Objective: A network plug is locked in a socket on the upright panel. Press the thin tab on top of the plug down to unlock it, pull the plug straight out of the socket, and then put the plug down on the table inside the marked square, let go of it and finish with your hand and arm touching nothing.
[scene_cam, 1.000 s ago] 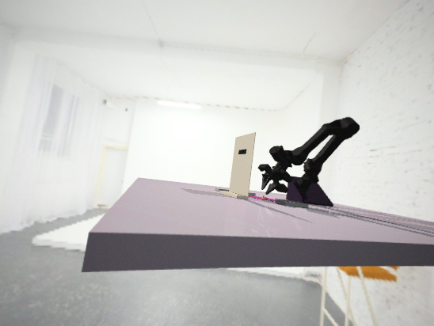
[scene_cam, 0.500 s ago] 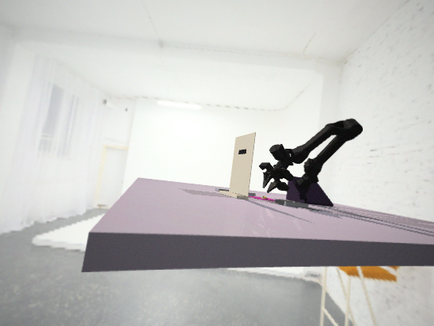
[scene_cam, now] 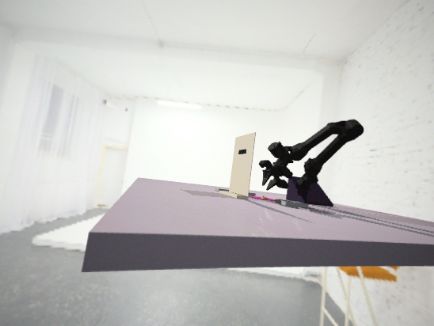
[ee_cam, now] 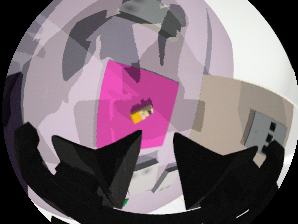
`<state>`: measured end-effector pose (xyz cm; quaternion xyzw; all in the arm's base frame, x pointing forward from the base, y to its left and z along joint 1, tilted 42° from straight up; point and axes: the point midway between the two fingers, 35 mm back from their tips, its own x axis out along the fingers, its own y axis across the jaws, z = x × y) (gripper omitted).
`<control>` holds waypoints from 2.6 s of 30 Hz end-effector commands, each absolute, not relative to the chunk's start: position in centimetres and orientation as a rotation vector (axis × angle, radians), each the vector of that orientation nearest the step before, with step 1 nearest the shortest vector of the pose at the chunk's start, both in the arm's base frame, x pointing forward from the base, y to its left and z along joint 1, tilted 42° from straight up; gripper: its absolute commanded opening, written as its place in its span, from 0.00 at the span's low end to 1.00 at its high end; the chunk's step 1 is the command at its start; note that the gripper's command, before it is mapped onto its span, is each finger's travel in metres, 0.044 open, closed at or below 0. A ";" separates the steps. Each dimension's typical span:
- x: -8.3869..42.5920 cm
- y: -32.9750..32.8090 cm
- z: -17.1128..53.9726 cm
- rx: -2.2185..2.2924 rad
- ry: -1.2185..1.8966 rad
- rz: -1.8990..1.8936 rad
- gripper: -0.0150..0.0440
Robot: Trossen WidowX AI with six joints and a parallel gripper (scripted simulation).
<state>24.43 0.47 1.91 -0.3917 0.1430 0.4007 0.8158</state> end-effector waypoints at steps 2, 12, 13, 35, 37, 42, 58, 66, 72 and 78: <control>24.5 0.1 2.3 -0.841 0.298 0.858 0.52; 24.4 -0.6 2.9 -0.842 0.301 0.860 0.52; 24.4 -0.7 3.0 -0.842 0.301 0.860 0.52; 24.1 -2.2 4.5 -0.842 0.302 0.861 0.52; 24.0 -2.3 4.7 -0.842 0.302 0.861 0.52; 23.9 -2.6 5.1 -0.841 0.301 0.861 0.52; 23.4 -3.5 6.6 -0.837 0.294 0.856 0.52; 23.2 -3.9 7.3 -0.835 0.290 0.853 0.52; 23.3 -4.5 7.6 -0.833 0.304 0.855 0.52; 23.3 -5.7 8.7 -0.835 0.308 0.856 0.52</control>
